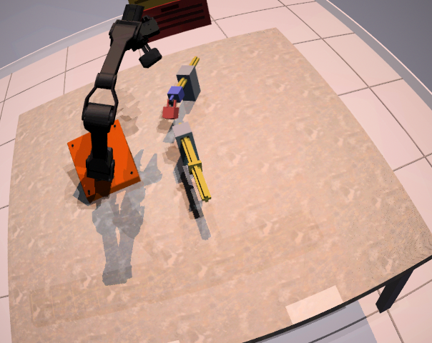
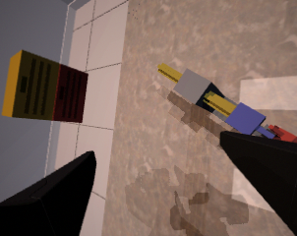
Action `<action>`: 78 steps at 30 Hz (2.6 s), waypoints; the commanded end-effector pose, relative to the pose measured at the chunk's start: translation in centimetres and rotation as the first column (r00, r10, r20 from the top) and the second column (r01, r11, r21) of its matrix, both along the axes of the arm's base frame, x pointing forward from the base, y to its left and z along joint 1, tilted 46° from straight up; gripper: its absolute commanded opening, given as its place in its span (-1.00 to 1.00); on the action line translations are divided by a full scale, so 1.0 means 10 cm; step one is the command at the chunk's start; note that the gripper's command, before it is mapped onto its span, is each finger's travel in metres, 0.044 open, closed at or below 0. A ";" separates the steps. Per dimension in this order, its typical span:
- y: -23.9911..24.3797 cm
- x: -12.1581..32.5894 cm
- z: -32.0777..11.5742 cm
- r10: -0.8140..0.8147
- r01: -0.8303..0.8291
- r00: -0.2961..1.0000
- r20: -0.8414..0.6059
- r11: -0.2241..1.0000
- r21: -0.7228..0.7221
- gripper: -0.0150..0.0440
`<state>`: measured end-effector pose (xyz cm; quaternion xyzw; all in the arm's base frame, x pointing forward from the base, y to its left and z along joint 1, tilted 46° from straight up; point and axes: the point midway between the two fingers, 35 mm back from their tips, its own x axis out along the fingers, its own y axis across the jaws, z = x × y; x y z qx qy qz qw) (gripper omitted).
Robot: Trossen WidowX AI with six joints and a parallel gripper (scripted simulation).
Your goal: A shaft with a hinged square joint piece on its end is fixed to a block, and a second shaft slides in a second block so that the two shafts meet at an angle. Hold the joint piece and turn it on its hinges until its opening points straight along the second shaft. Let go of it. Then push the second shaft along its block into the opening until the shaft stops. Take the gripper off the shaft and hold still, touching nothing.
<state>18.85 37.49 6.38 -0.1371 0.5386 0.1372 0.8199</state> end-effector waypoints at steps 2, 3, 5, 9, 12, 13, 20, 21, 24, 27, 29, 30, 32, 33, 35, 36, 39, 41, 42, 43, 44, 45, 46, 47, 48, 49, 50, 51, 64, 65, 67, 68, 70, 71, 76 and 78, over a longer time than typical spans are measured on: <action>-0.31 0.14 -0.24 -0.108 0.104 0.994 -0.017 0.982 -0.155 1.00; -0.37 0.16 -0.27 -0.127 0.121 0.992 -0.018 0.976 -0.182 1.00; -0.49 0.20 -0.34 -0.163 0.154 0.986 -0.019 0.959 -0.238 1.00; -0.73 0.26 -0.44 -0.232 0.213 0.973 -0.014 0.914 -0.346 1.00; -0.91 0.30 -0.50 -0.279 0.251 0.960 -0.004 0.870 -0.425 1.00; -0.97 0.32 -0.52 -0.294 0.262 0.956 0.000 0.854 -0.450 1.00; -1.37 0.39 -0.59 -0.383 0.324 0.923 0.039 0.718 -0.616 1.00; -1.42 0.40 -0.60 -0.393 0.330 0.918 0.045 0.696 -0.638 1.00; -1.50 0.41 -0.60 -0.407 0.337 0.912 0.055 0.664 -0.667 1.00; -1.50 0.41 -0.60 -0.407 0.337 0.912 0.055 0.664 -0.667 1.00; -1.50 0.41 -0.60 -0.410 0.342 0.910 0.058 0.664 -0.665 1.00; -1.50 0.41 -0.61 -0.421 0.356 0.905 0.066 0.663 -0.658 1.00; -1.50 0.41 -0.61 -0.457 0.409 0.884 0.096 0.658 -0.632 1.00; -1.51 0.41 -0.61 -0.478 0.438 0.871 0.112 0.655 -0.616 1.00; -1.51 0.41 -0.62 -0.517 0.493 0.844 0.141 0.645 -0.584 1.00; -1.52 0.41 -0.62 -0.537 0.520 0.829 0.155 0.639 -0.567 1.00; -1.52 0.41 -0.62 -0.595 0.598 0.780 0.194 0.616 -0.513 1.00; -1.53 0.41 -0.63 -0.633 0.646 0.744 0.216 0.598 -0.474 1.00; -1.53 0.41 -0.63 -0.651 0.670 0.724 0.227 0.587 -0.455 1.00; -1.53 0.41 -0.63 -0.669 0.692 0.705 0.236 0.576 -0.434 1.00; -1.54 0.41 -0.63 -0.687 0.714 0.684 0.245 0.564 -0.414 1.00; -1.54 0.41 -0.63 -0.704 0.736 0.663 0.253 0.552 -0.393 1.00; -1.54 0.41 -0.64 -0.721 0.756 0.642 0.261 0.538 -0.372 1.00; -1.54 0.41 -0.64 -0.738 0.776 0.619 0.267 0.524 -0.350 1.00; -1.55 0.41 -0.64 -0.754 0.795 0.597 0.273 0.510 -0.329 1.00; -1.55 0.41 -0.64 -0.770 0.813 0.574 0.278 0.495 -0.307 1.00; -1.55 0.41 -0.64 -0.786 0.831 0.550 0.283 0.479 -0.285 1.00; -1.56 0.41 -0.64 -0.801 0.847 0.526 0.287 0.462 -0.262 1.00; -1.59 0.41 -0.67 -0.946 0.980 0.183 0.268 0.198 0.029 1.00; -1.60 0.41 -0.67 -0.953 0.983 0.155 0.262 0.174 0.050 1.00; -1.60 0.41 -0.67 -0.964 0.988 0.100 0.247 0.126 0.093 1.00; -1.61 0.41 -0.67 -0.968 0.988 0.072 0.238 0.101 0.113 1.00; -1.61 0.41 -0.67 -0.975 0.987 0.017 0.220 0.052 0.154 1.00; -1.61 0.41 -0.68 -0.978 0.984 -0.011 0.209 0.026 0.173 1.00; -1.63 0.41 -0.68 -0.978 0.959 -0.145 0.148 -0.102 0.265 1.00; -1.64 0.41 -0.69 -0.973 0.942 -0.197 0.120 -0.154 0.298 1.00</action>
